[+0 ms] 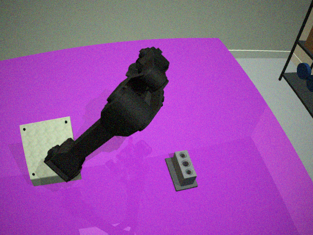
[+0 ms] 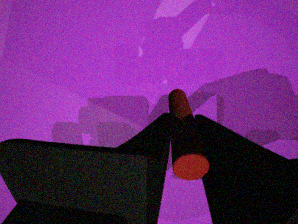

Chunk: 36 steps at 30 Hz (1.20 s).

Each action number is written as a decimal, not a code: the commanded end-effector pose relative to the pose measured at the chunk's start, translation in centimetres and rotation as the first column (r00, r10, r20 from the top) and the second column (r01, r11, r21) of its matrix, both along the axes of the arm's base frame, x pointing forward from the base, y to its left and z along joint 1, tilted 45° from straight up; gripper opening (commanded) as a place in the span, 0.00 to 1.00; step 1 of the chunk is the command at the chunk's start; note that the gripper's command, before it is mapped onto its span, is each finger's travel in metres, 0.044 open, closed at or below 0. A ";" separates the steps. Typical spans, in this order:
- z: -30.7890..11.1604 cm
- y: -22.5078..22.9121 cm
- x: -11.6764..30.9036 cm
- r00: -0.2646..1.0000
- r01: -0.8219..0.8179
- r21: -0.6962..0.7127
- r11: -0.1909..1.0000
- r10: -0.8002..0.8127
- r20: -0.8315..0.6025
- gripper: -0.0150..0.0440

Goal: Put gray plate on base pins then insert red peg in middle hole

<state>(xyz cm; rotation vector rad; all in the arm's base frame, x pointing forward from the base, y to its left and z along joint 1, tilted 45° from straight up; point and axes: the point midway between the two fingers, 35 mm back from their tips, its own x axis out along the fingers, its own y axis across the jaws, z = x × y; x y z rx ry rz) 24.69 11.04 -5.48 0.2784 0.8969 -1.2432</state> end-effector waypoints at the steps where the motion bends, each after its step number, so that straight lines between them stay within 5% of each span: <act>1: 1.0 1.2 0.2 1.000 0.001 0.012 1.000 -0.001 0.010 0.25; 15: 4.1 4.3 0.1 1.000 0.002 0.012 1.000 -0.002 0.009 0.25; 36: 5.9 1.5 3.5 1.000 0.004 0.026 1.000 -0.004 0.009 0.25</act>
